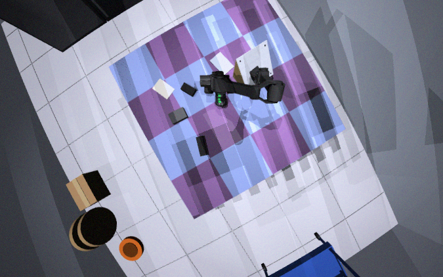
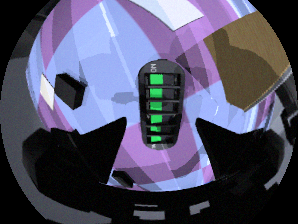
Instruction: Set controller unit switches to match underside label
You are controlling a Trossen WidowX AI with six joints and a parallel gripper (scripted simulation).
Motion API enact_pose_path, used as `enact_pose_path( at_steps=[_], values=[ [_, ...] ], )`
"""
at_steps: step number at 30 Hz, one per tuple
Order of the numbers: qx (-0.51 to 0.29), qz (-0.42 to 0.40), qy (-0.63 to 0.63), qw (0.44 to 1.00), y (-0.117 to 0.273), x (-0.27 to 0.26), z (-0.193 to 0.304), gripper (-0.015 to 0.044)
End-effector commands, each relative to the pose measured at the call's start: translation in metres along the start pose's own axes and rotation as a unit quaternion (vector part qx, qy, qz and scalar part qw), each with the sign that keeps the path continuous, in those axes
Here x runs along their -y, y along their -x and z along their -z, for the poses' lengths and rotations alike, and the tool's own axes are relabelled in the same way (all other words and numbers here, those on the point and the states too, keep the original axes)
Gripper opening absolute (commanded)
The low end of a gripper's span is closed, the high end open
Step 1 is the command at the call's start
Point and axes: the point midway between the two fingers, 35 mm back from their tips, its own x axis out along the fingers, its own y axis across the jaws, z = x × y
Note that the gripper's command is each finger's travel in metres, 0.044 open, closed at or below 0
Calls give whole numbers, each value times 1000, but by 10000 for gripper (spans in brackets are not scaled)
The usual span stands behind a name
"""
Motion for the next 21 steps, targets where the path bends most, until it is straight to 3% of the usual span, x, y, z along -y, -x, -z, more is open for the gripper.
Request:
enact_pose_path(
  at_steps=[1, 9, 21],
  values=[
    [-3, 0, -3, 1000, 1, 0, 1, 440],
    [-6, 0, 12, 1000, 19, 0, -53, 440],
    [-6, 0, 13, 1000, 7, -1, -55, 440]
  ],
)
